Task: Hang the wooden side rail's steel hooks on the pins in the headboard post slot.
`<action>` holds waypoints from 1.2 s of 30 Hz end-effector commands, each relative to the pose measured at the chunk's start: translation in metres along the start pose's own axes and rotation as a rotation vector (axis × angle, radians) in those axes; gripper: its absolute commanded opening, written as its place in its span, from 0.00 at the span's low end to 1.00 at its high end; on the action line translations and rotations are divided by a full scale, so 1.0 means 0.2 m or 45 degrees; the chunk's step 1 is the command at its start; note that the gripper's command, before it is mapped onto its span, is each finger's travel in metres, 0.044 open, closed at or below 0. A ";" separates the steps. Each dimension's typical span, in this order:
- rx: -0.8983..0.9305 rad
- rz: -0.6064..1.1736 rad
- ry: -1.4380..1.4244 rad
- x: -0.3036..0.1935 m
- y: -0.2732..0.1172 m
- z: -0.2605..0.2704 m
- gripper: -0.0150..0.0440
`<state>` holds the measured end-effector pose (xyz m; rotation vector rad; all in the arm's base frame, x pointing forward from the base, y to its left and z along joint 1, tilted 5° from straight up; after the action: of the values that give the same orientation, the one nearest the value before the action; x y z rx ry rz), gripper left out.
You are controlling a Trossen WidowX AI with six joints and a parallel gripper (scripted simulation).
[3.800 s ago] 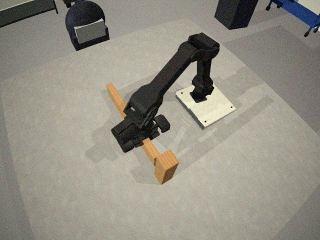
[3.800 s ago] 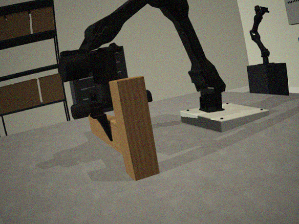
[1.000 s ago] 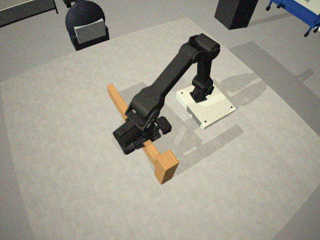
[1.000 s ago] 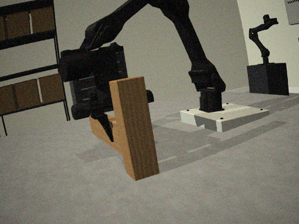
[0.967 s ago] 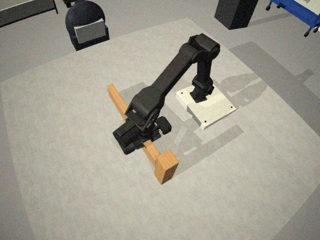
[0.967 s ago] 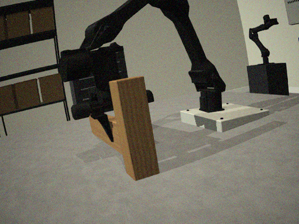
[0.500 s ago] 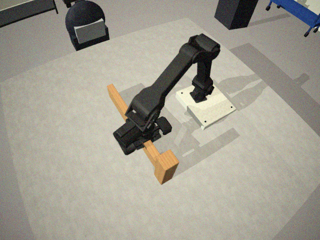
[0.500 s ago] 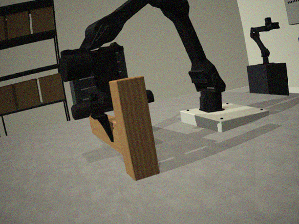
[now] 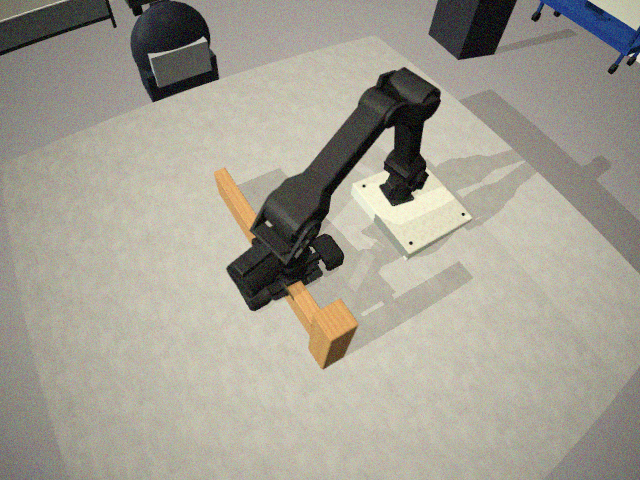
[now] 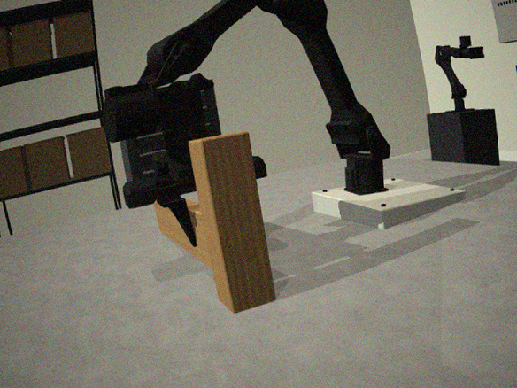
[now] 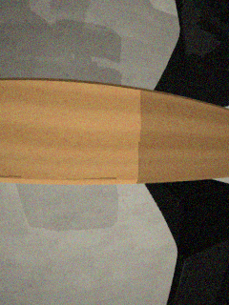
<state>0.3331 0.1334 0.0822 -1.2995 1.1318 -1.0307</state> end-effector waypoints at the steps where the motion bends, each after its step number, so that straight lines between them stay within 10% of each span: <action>1: 0.007 0.006 0.006 -0.01 -0.01 0.01 0.25; 36: 0.007 0.007 0.006 -0.03 -0.01 0.00 0.25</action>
<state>0.3325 0.1374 0.0835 -1.2971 1.1328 -1.0283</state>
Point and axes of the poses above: the point midway between the two fingers, 35 mm back from their tips, its own y axis out along the fingers, its own z axis across the jaws, x = y × z, the point moved 5 cm from there along -y, back along the fingers, and after that the axes turned 3 degrees about -y, right-handed, at the moved point
